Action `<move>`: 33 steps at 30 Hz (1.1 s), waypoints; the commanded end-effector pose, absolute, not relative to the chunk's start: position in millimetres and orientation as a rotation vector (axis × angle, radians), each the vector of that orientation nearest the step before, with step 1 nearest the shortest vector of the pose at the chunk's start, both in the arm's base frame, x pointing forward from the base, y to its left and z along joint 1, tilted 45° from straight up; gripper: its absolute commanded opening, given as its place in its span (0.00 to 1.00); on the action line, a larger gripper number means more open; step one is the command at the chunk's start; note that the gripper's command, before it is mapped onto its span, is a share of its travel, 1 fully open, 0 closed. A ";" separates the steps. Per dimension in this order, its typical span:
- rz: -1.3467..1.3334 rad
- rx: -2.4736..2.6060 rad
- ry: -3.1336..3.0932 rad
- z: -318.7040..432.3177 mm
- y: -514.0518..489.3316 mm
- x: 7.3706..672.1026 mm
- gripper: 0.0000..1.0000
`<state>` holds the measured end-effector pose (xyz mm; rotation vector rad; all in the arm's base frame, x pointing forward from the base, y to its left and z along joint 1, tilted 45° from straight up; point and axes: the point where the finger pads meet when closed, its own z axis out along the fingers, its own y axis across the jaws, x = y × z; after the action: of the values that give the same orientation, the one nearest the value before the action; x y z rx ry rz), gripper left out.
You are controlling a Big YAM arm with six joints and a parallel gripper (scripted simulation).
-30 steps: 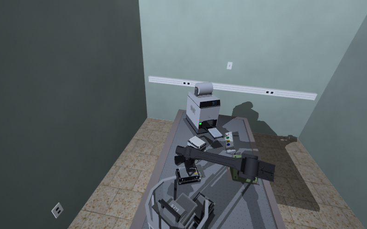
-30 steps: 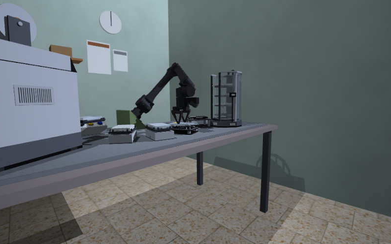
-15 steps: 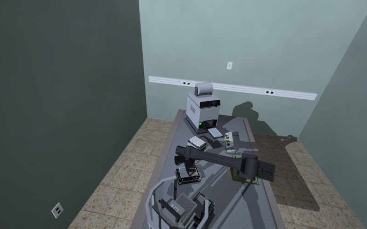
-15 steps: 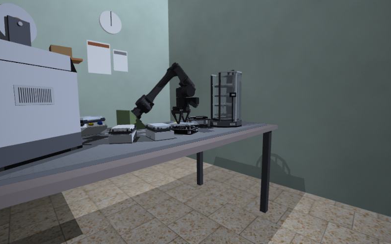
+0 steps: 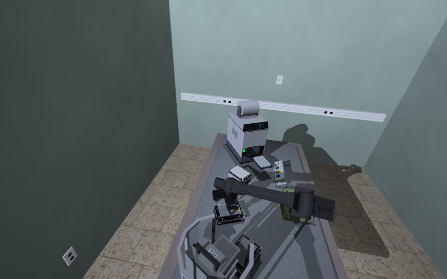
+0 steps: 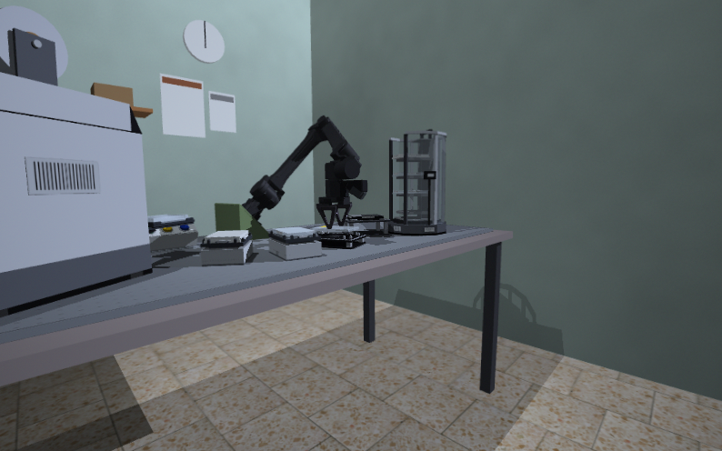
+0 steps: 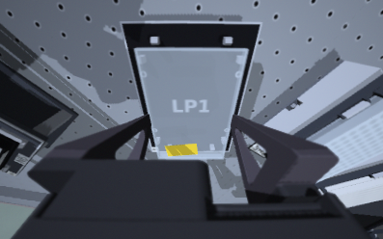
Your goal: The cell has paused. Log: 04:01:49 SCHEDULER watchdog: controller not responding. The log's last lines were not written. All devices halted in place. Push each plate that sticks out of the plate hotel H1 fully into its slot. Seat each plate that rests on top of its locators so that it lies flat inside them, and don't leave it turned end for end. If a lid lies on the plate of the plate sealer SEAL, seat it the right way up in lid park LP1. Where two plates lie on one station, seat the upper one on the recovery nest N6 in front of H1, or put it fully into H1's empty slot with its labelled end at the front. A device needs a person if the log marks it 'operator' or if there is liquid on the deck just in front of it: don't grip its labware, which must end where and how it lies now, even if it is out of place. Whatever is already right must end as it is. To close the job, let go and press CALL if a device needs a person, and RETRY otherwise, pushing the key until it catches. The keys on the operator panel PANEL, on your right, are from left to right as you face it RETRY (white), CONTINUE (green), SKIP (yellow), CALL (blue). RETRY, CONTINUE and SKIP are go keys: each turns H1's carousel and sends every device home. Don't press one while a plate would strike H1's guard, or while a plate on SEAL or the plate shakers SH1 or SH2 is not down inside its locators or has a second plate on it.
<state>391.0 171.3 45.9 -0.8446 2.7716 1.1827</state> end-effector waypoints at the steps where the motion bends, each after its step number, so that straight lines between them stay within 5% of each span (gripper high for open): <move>1: 1.201 -0.860 2.791 36.3 181.1 383.5 0.82; 33: 1.201 -0.859 2.790 33.3 184.6 382.5 0.82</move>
<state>390.4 173.5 42.8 -0.8452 2.7689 1.1812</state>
